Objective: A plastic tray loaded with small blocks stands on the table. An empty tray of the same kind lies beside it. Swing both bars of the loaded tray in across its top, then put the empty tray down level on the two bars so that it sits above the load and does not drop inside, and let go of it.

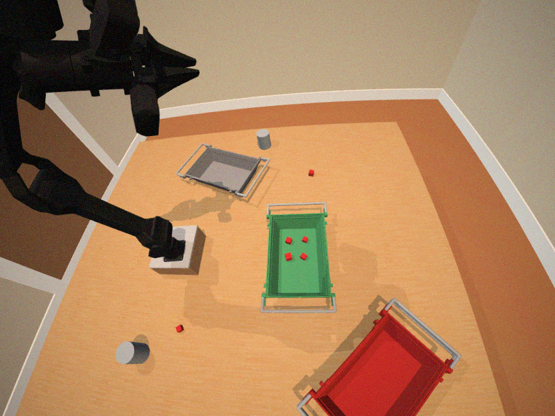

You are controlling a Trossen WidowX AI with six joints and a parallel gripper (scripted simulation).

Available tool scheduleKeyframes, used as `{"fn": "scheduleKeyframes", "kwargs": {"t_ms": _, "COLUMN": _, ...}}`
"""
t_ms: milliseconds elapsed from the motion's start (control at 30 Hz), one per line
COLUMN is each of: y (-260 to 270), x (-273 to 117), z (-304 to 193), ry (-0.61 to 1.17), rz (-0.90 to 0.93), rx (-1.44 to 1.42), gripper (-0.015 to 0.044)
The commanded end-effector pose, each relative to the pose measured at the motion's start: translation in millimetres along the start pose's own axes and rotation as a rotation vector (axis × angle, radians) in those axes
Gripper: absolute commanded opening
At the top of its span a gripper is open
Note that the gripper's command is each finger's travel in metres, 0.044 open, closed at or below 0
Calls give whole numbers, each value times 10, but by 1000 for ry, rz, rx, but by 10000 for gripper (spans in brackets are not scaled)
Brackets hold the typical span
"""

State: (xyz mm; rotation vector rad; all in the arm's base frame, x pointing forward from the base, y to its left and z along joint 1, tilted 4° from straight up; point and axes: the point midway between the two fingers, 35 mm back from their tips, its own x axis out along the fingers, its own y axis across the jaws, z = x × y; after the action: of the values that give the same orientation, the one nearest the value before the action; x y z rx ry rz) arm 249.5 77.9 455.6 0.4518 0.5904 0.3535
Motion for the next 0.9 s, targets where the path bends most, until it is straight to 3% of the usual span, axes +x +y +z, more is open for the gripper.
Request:
{"fn": "scheduleKeyframes", "kwargs": {"t_ms": 0, "y": -251, "x": 623, "z": -63, "ry": 129, "rz": -65, "rx": -243, "gripper": 80}}
{"fn": "scheduleKeyframes", "kwargs": {"t_ms": 467, "y": -795, "x": 1830, "z": -561, "ry": 519, "rz": 33, "rx": -1190, "gripper": 80}}
{"fn": "scheduleKeyframes", "kwargs": {"t_ms": 867, "y": -1175, "x": 2502, "z": -1146, "ry": 784, "rz": 337, "rx": -1817, "gripper": 80}}
